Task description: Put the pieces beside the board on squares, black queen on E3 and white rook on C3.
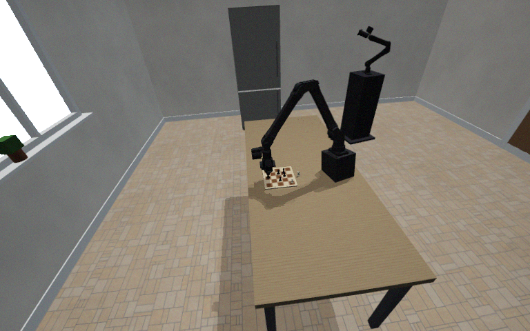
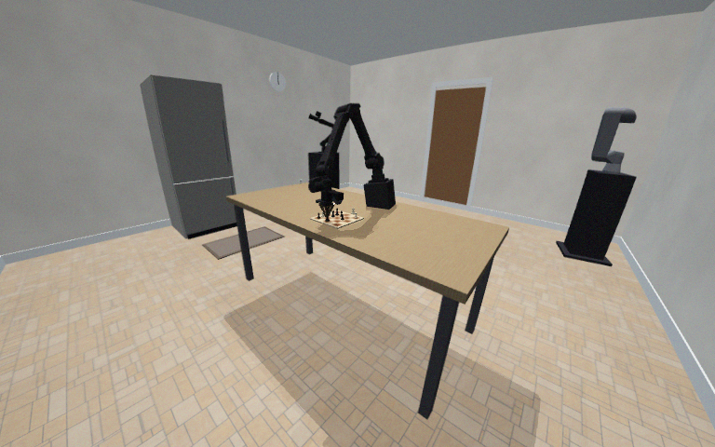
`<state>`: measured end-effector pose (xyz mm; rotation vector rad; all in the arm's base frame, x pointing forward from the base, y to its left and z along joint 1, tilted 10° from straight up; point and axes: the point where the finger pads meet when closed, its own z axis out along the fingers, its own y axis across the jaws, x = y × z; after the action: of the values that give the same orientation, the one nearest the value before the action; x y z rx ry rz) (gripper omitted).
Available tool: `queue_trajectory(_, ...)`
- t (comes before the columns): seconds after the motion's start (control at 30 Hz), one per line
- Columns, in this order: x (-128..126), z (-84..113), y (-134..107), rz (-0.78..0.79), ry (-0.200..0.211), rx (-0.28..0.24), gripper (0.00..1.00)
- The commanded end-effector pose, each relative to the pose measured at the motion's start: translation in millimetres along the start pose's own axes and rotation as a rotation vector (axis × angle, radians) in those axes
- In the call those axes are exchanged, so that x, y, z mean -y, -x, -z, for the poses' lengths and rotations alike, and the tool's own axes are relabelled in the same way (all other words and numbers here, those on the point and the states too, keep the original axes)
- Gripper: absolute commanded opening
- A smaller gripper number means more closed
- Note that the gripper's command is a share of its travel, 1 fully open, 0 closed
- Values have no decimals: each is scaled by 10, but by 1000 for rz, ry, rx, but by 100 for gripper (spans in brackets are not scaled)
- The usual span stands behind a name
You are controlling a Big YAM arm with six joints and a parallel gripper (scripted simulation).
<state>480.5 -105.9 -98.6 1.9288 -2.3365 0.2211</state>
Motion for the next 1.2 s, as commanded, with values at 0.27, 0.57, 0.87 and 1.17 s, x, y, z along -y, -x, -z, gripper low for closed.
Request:
queue_trajectory(0.27,277,109,-39,-2,-57,7,16)
queue_trajectory(0.57,277,109,-40,-2,-57,7,32)
queue_trajectory(0.87,277,109,-40,-2,-57,7,40)
queue_trajectory(1.17,296,311,-26,3,-68,8,40)
